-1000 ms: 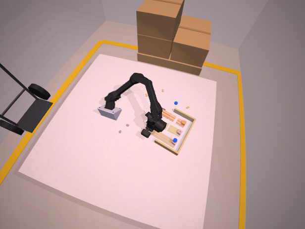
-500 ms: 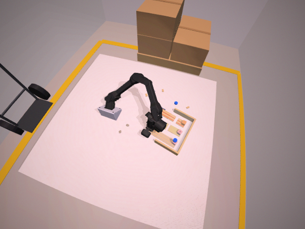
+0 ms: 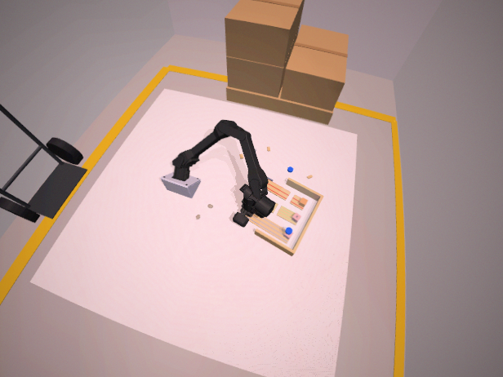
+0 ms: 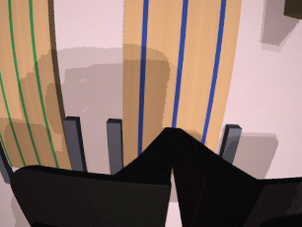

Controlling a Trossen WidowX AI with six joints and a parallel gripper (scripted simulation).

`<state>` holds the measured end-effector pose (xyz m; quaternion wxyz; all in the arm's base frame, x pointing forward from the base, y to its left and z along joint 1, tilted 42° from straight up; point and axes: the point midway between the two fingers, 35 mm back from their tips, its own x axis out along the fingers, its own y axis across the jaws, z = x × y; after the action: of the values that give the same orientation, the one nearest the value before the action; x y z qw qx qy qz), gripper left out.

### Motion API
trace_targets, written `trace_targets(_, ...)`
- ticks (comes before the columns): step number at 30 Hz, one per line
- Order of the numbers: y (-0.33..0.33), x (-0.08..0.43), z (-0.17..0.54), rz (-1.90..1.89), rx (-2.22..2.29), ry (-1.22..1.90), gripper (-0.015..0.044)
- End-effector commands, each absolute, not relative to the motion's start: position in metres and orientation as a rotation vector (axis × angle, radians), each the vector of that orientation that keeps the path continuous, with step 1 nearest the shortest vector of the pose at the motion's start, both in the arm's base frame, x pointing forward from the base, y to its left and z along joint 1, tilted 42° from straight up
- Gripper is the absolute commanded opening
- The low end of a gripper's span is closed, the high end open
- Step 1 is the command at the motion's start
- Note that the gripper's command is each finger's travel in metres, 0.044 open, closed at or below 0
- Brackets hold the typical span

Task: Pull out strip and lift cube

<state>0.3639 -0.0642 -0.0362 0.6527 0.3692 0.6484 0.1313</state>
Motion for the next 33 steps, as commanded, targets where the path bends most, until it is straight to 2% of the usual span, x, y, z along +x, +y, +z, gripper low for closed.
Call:
trace_targets(1,-0.061,0.364,-0.039,0.305,0.846,1.476,0.0000)
trace_targets(13,-0.060,0.363,-0.040,0.305,0.846,1.476,0.0000)
trace_targets(33,-0.051,0.333,-0.037,0.304,0.847,1.478,0.0000)
